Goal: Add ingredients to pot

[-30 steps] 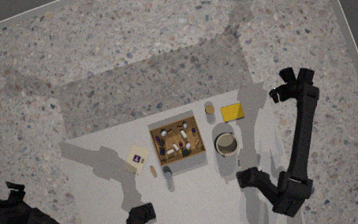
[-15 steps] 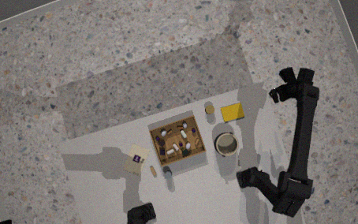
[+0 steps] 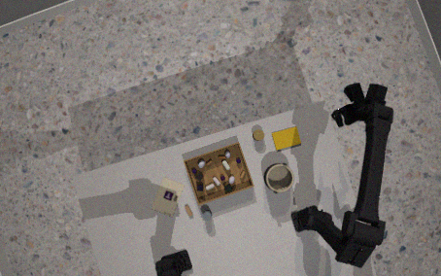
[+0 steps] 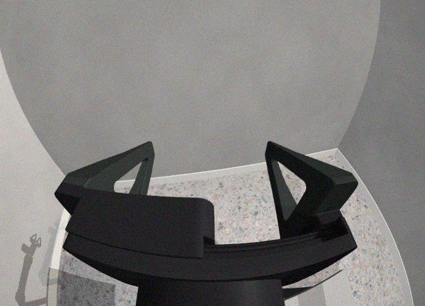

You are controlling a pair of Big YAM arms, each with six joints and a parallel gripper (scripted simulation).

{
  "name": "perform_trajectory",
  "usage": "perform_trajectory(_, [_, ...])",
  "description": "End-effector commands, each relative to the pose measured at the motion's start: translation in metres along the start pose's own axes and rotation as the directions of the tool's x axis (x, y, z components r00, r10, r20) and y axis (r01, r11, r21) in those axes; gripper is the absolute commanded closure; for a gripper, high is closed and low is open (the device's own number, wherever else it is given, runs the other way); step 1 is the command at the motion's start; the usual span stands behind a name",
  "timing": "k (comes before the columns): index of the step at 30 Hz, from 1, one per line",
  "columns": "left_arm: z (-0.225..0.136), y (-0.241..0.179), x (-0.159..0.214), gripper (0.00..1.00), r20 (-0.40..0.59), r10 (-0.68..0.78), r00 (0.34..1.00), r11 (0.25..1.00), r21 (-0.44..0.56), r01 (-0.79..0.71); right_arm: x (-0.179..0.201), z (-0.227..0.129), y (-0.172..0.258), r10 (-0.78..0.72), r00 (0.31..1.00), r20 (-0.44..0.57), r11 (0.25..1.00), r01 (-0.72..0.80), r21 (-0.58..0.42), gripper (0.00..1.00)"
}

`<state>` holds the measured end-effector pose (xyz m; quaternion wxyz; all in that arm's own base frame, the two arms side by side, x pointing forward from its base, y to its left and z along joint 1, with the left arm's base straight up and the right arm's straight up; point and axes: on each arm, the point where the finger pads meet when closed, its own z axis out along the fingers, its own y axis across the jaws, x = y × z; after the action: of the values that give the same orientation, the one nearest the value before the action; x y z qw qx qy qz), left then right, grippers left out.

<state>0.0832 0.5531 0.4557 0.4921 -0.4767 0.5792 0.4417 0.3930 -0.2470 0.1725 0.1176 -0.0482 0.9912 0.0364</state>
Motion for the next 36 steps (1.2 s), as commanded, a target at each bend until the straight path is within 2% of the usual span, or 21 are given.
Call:
perform_trajectory(1, [-0.013,0.030,-0.029,0.00,0.074,-0.031,0.997,0.998,-0.053,0.035,-0.014,-0.016,-0.007,-0.012,0.999,0.036,0.999,0.011,0.031,0.00])
perform_trajectory(16, [-0.023,0.070,-0.038,0.00,0.119,-0.042,0.992,0.990,-0.126,0.057,-0.014,-0.016,-0.007,-0.012,0.999,0.036,0.999,0.011,0.031,0.00])
perform_trajectory(31, [-0.025,0.075,-0.039,0.00,0.125,-0.043,0.991,0.989,-0.136,0.060,-0.014,-0.016,-0.007,-0.012,0.999,0.036,0.999,0.010,0.030,0.00])
perform_trajectory(36, [-0.025,0.075,-0.039,0.00,0.125,-0.043,0.991,0.989,-0.136,0.060,-0.019,-0.006,0.009,-0.004,1.000,0.013,1.000,0.004,0.012,0.00])
